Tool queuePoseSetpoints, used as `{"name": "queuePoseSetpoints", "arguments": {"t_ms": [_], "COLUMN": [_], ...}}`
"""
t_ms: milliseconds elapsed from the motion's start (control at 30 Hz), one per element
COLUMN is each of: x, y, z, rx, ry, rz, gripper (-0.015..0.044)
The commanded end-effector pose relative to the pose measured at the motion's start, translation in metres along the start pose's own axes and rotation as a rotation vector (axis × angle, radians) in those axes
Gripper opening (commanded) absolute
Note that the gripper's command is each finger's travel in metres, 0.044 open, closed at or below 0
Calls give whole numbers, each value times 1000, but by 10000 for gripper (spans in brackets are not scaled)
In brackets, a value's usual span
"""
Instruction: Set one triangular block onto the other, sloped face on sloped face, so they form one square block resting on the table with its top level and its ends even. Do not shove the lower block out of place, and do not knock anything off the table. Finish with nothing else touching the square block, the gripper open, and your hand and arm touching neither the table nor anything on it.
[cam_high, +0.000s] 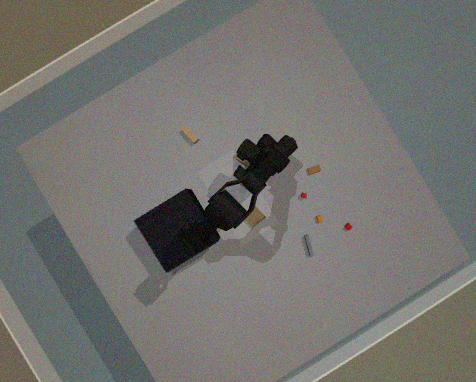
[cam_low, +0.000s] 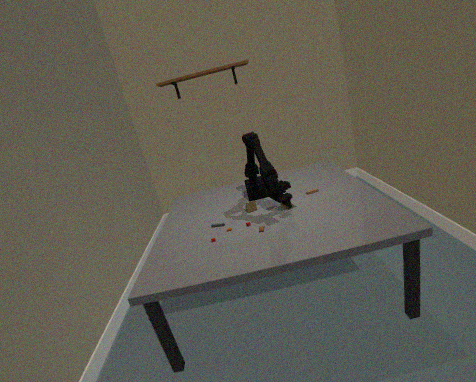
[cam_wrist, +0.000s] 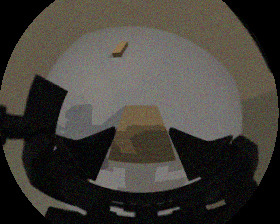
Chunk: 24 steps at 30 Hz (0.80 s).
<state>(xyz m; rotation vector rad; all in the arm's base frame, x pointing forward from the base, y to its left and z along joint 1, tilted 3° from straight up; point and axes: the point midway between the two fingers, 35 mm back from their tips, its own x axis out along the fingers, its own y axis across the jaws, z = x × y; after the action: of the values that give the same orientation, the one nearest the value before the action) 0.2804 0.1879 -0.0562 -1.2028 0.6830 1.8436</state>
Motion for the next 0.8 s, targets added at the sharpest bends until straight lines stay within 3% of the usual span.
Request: {"name": "queuePoseSetpoints", "arguments": {"t_ms": [0, 33, 233, 467, 767], "x": [6, 6, 6, 6, 3], "y": [2, 2, 2, 2, 2], "z": [1, 1, 1, 1, 1], "rx": [6, 6, 6, 6, 1], "ry": [-5, -5, -5, -5, -1], "rz": [4, 4, 4, 4, 4], "gripper": [440, 440, 282, 236, 0]}}
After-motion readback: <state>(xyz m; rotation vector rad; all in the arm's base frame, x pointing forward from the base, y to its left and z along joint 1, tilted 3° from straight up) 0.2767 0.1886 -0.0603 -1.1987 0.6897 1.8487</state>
